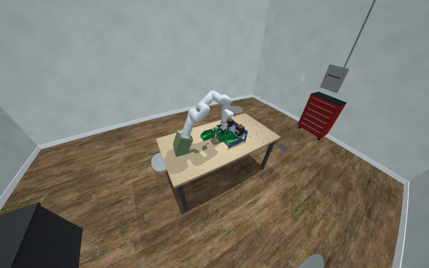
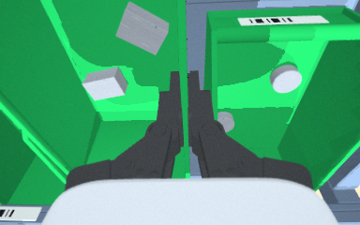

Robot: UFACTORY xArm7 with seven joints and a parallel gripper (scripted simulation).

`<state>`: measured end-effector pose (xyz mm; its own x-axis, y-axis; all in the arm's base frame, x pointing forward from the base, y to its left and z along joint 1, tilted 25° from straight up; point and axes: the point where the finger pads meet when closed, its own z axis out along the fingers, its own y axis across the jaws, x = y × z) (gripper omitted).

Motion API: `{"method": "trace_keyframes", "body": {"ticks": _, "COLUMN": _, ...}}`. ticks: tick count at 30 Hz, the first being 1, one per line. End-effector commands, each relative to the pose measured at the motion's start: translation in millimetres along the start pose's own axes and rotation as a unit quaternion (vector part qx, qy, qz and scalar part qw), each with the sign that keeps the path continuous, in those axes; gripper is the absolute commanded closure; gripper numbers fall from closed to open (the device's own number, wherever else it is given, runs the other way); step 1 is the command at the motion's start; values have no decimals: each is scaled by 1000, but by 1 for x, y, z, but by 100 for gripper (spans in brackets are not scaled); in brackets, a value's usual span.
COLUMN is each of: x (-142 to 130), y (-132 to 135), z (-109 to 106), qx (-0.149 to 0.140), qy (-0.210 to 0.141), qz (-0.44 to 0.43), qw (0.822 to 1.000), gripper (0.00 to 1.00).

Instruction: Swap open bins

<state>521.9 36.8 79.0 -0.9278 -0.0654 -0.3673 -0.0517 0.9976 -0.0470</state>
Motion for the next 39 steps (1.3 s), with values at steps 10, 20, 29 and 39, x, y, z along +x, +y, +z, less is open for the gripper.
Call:
{"method": "trace_keyframes", "body": {"ticks": 10, "x": -1, "y": 0, "z": -1, "qx": 0, "qy": -4, "qz": 0, "qw": 1000, "gripper": 100}}
{"method": "trace_keyframes", "body": {"ticks": 20, "x": -1, "y": 0, "z": -1, "qx": 0, "qy": -4, "qz": 0, "qw": 1000, "gripper": 90}}
{"method": "trace_keyframes", "body": {"ticks": 29, "x": -1, "y": 0, "z": -1, "qx": 0, "qy": -4, "qz": 0, "qw": 1000, "gripper": 90}}
{"method": "trace_keyframes", "body": {"ticks": 39, "x": -1, "y": 0, "z": -1, "qx": 0, "qy": -4, "qz": 0, "qw": 1000, "gripper": 90}}
